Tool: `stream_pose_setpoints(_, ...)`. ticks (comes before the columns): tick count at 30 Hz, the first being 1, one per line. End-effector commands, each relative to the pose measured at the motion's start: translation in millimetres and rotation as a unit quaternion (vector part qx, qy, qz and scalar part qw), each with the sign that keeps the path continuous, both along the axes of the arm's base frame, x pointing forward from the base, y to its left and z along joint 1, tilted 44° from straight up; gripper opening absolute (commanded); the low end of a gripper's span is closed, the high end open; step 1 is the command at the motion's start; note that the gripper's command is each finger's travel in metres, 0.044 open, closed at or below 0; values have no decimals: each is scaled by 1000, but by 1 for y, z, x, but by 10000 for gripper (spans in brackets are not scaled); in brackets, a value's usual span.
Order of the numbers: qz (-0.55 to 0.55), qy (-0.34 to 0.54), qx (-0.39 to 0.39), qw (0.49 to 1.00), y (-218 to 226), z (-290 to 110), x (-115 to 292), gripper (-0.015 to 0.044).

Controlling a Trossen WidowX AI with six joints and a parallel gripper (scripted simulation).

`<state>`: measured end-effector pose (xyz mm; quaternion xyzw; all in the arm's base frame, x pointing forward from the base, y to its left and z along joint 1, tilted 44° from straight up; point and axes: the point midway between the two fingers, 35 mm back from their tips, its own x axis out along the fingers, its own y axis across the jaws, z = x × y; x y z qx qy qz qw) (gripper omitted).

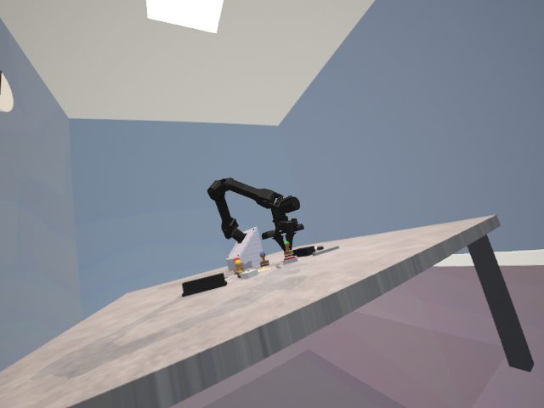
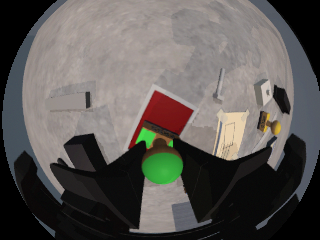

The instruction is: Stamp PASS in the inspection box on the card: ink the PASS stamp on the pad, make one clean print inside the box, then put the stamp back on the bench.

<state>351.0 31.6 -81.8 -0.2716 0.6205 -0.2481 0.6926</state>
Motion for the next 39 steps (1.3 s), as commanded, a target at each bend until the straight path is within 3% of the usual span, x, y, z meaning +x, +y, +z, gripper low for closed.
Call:
stream_pose_setpoints(1,2,0,-2,1000,-2,-2,0,0)
stream_pose_setpoints(39,0,-1,-3,1000,-8,-8,1,0)
